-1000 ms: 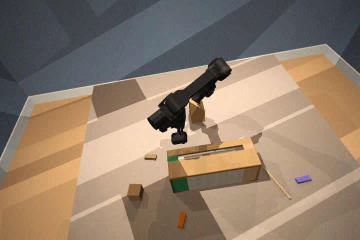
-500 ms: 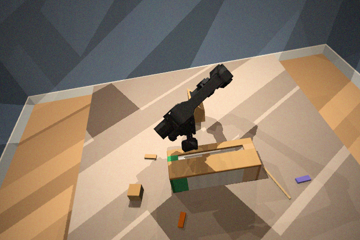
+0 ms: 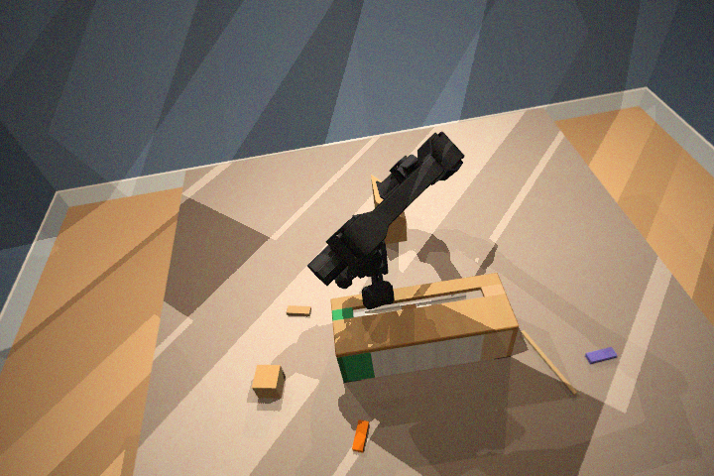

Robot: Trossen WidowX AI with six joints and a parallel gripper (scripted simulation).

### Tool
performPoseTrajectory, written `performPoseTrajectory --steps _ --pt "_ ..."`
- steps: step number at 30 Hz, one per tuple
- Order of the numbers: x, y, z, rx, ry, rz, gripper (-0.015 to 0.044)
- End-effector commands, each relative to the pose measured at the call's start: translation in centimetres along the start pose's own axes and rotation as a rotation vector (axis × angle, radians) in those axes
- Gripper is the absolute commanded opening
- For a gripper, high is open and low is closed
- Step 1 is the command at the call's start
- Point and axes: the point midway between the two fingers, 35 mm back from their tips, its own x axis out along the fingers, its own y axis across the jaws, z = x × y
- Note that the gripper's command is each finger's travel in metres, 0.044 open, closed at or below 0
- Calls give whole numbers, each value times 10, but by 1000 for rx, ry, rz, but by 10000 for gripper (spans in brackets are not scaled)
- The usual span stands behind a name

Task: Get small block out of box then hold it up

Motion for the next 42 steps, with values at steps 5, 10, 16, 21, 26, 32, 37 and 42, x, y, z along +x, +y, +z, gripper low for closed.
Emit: performPoseTrajectory --steps 5,10,16,21,26,32,37,42 --pt "14 -1 4 0 8 0 400" --pt "22 -1 7 -6 9 -2 400" --pt "31 -1 10 -13 11 -4 400" --pt "38 -1 12 -18 12 -6 400" --pt "46 -2 15 -24 14 -8 400" --pt "44 0 15 -33 7 -11 400" --pt "48 -1 7 -32 9 -12 400" --pt "51 -1 0 -32 10 -12 400"
